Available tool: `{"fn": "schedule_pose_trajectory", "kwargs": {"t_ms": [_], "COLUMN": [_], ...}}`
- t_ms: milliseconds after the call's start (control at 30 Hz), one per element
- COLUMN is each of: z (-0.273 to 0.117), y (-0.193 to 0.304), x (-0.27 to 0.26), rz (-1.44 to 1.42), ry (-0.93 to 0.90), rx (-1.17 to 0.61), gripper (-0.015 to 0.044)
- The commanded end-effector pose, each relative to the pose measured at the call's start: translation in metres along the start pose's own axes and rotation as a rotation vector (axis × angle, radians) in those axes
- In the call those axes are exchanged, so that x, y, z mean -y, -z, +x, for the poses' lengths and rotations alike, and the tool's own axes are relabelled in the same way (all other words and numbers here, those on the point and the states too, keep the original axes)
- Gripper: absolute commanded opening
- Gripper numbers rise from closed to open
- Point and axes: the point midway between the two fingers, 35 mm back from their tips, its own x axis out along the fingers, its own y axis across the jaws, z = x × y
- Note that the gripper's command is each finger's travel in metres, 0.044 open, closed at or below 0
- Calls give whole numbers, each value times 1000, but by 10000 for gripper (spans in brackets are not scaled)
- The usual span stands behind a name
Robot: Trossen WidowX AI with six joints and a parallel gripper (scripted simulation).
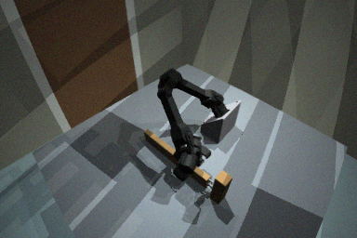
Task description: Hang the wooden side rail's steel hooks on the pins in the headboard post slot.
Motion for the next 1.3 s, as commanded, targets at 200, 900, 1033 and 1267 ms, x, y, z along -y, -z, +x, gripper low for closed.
{"fn": "schedule_pose_trajectory", "kwargs": {"t_ms": [200, 900, 1033, 1267], "z": [-2, -2, -2, -3], "y": [3, 5, 6, 6], "x": [-1, -1, -1, -1], "rz": [2, 2, 2, 2], "ry": [-5, -5, -6, -6], "rx": [-3, -4, -4, -4], "gripper": [0, 0, 0, 0]}}
